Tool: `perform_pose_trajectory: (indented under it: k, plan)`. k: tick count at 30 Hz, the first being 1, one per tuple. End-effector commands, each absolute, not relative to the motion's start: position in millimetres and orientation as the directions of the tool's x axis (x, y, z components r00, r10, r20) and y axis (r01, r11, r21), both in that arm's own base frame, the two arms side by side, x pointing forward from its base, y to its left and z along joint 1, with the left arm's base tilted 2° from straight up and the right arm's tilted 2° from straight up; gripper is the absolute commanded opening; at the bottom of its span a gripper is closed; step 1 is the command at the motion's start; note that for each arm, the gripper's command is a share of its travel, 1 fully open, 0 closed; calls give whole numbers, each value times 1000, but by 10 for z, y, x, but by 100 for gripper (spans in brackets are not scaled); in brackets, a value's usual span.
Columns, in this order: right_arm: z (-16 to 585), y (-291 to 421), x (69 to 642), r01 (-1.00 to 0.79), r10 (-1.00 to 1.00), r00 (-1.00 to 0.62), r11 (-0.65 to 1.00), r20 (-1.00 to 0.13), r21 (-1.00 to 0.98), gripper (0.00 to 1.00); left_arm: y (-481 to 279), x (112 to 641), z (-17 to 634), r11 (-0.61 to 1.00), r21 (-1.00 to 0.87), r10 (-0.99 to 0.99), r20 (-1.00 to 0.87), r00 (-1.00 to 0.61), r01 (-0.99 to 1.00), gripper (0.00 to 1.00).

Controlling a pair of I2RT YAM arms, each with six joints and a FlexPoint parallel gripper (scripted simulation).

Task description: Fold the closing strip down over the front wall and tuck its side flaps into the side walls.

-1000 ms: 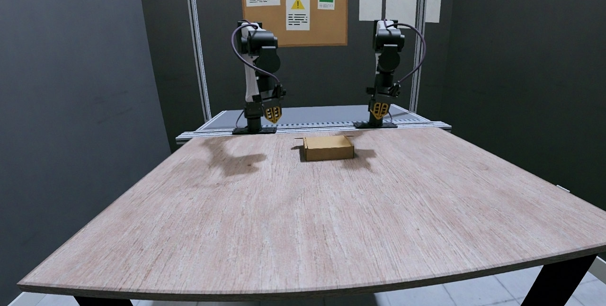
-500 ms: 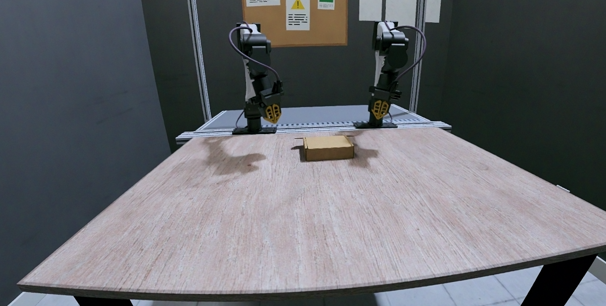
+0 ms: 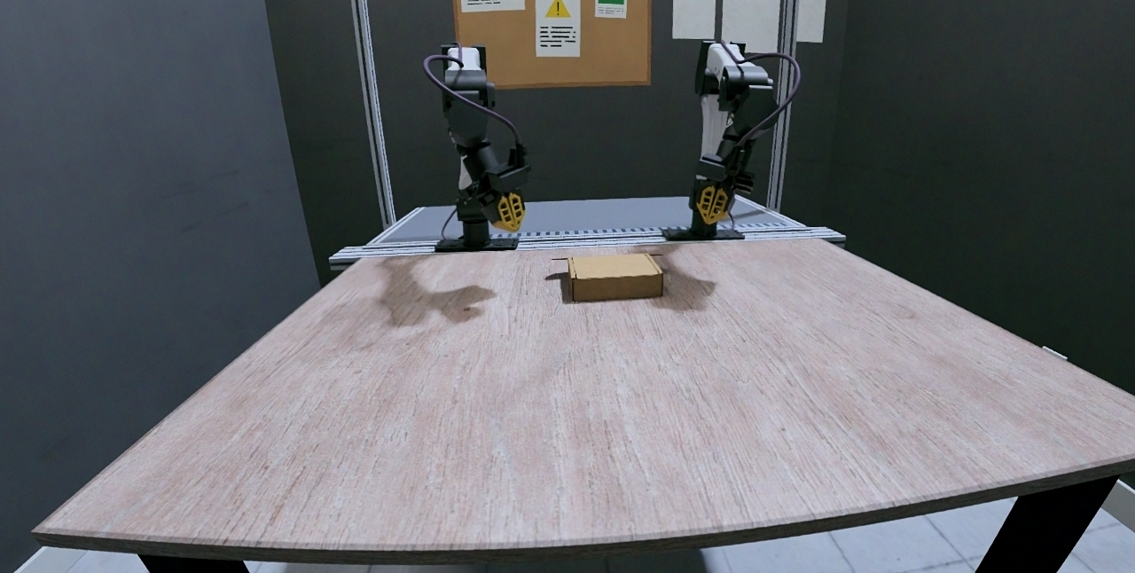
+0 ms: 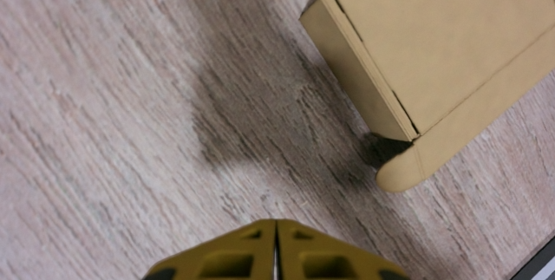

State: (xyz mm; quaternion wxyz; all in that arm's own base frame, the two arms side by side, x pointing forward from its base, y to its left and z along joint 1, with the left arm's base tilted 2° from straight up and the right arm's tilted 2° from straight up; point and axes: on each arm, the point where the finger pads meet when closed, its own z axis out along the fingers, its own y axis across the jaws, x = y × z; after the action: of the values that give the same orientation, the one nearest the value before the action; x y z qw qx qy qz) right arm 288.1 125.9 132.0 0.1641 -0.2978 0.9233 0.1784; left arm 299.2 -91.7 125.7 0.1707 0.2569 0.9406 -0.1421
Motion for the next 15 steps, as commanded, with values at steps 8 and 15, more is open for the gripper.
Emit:
perform_pose_trajectory:
  k: [8,15]
  plan:
    - [1370,1274,2914,-755,-557,-618,617,-556,221,0,-972,3015,1318,696,-176,525,-537,-660,697,0]
    - [1284,1274,2919,-796,-576,-574,557,-582,235,0,-972,3018,1226,640,-194,550,-561,-619,744,0]
